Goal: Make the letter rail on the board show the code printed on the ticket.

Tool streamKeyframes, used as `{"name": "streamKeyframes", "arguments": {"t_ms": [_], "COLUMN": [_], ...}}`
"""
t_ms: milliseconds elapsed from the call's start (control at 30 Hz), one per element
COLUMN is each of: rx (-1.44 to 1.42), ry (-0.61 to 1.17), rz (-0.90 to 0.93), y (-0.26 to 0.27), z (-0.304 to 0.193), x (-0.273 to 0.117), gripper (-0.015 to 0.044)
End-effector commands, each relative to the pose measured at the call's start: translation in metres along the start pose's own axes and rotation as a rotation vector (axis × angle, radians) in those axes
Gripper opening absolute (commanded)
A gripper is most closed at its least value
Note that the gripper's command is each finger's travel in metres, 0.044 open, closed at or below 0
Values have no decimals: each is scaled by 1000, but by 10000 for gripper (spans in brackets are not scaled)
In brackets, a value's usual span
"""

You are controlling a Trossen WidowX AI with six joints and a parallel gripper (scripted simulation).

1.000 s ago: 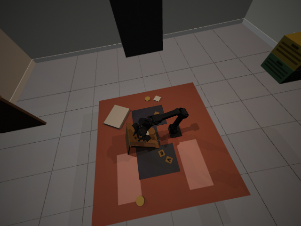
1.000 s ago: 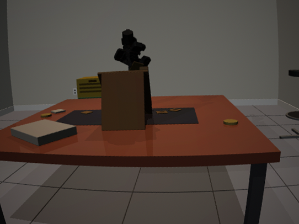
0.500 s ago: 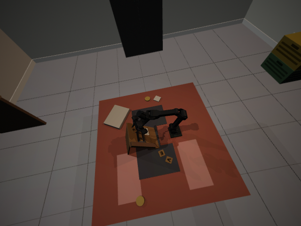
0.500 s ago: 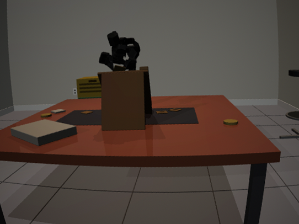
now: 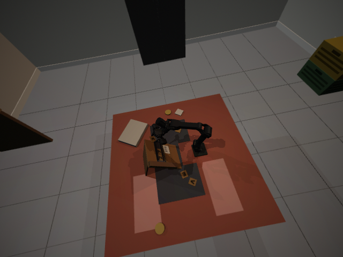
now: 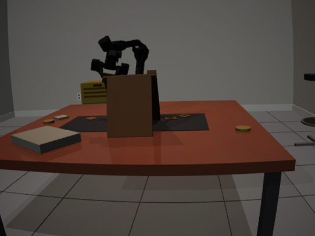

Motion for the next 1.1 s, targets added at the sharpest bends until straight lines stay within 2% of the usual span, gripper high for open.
{"name": "streamKeyframes", "arguments": {"t_ms": [0, 733, 967, 1067], "rx": [42, 302, 302, 303], "ry": [20, 98, 95, 94], "rz": [-7, -22, -23, -23], "y": [-15, -69, -70, -70], "z": [-12, -85, -89, -89], "x": [-3, -28, 16, 21], "gripper": [0, 0, 0, 0]}}
Point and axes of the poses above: the point midway between the two fingers, 35 mm back from their tips, its own x axis out along the fingers, its own y axis across the jaws, z = x × y, the point moved 10 cm from there along -x, back along the fingers, and after that the axes turned 4 degrees about -x, right-handed, at the moved point
